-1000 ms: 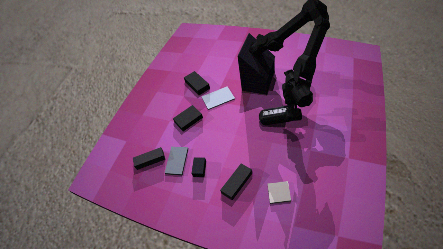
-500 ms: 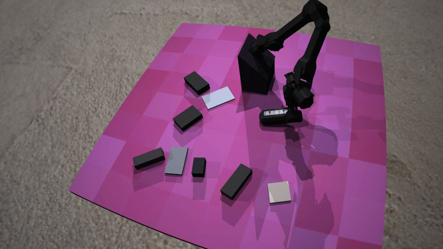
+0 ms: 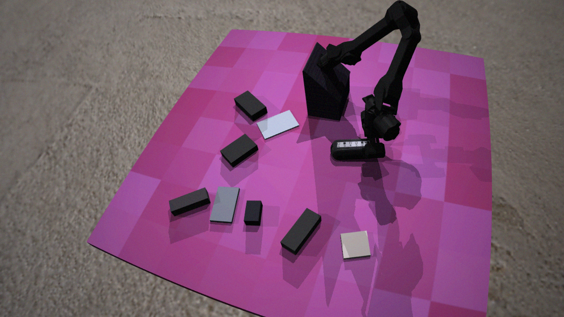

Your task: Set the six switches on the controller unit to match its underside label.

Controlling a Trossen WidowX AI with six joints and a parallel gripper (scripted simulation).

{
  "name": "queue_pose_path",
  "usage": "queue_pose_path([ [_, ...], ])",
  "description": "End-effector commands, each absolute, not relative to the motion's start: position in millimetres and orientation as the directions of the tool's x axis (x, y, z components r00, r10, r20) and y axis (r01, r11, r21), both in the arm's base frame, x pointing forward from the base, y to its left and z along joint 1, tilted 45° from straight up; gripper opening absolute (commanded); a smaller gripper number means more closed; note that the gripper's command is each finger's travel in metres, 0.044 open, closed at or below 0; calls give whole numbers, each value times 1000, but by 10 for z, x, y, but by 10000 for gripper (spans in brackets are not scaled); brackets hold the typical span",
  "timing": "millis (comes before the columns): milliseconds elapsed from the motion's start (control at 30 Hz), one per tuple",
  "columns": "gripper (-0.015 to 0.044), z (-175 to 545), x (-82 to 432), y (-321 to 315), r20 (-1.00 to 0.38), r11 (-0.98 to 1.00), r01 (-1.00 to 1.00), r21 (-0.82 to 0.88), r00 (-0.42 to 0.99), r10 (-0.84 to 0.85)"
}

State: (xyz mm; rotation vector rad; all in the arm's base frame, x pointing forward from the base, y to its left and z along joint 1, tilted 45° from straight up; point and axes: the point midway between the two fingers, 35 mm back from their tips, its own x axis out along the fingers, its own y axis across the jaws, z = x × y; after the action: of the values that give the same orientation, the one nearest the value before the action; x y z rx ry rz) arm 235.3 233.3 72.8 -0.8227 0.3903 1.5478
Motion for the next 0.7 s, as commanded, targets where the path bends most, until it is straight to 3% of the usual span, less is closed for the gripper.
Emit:
queue_pose_path([
  [0,337,684,2352,2343,-702,-159,-965,-208,34,712],
  [367,337,705,2351,2358,-695,-165,-962,-216,33,718],
  [500,440,699,2350,2362,-695,-166,-962,-215,32,718],
  [667,440,699,2350,2362,-695,-166,-962,-215,32,718],
])
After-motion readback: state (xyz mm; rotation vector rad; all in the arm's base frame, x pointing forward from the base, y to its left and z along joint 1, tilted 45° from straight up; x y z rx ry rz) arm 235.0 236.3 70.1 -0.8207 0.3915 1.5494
